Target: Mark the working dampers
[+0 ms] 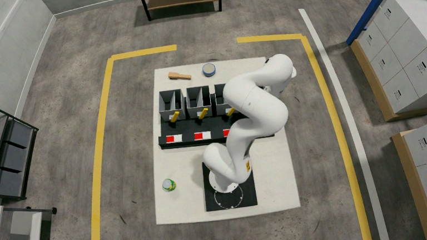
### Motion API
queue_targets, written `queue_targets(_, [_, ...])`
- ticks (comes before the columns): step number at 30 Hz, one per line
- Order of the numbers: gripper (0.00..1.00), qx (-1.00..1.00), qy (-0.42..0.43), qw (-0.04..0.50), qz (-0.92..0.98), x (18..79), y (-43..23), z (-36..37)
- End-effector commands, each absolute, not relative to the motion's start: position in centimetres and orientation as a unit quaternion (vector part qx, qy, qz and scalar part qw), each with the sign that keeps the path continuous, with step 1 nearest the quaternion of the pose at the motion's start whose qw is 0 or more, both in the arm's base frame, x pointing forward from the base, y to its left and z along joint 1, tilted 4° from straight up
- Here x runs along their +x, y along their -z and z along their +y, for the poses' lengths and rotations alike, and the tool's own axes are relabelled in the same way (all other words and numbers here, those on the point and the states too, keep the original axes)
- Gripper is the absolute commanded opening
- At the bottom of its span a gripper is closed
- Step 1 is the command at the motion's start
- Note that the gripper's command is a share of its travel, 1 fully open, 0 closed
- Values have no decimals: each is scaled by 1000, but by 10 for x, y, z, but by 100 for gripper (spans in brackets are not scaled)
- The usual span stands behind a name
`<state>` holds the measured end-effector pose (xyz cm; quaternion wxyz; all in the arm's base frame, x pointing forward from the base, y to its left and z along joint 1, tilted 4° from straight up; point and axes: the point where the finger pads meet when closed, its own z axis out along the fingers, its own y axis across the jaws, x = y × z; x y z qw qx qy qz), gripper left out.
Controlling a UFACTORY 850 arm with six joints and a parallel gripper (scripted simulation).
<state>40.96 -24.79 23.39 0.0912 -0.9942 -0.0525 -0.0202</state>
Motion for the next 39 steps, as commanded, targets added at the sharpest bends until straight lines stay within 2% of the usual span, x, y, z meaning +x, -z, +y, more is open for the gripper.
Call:
queue_targets(1, [39, -994, 21, 91, -53, 411, -225, -247])
queue_targets(16, [39, -994, 21, 91, -53, 411, -195, -241])
queue_targets(39, [39, -994, 21, 91, -53, 412, -186, -240])
